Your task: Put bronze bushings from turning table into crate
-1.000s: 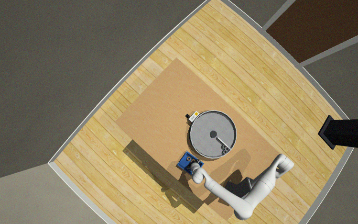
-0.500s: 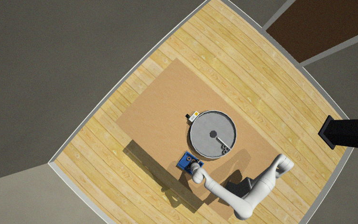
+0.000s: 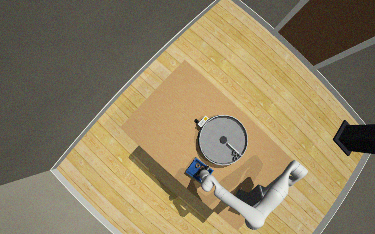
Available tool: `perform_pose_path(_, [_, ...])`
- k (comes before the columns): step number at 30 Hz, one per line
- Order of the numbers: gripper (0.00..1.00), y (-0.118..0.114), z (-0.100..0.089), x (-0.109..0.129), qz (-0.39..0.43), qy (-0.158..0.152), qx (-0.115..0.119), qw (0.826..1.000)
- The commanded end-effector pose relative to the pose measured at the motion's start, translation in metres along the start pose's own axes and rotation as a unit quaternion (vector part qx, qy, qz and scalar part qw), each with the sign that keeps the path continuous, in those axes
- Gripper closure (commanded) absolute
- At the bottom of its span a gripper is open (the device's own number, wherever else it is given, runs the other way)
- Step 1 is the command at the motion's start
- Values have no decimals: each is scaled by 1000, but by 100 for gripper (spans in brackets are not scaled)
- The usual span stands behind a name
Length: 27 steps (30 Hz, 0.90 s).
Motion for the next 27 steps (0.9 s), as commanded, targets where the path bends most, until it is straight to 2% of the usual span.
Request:
perform_pose_path(1, [84,1,-1,-1,0,-1,-1,1000])
perform_pose_path(27, [84,1,-8,0,0,-1,-1,1000])
Point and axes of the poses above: the point where the finger pads meet when closed, its own z axis out along the fingers, its own y axis across the jaws, x = y × z, the point moved 6 cm from there along -z, back along the fingers, and after that the axes turned 5 degrees about -z, right-handed, at the moved point
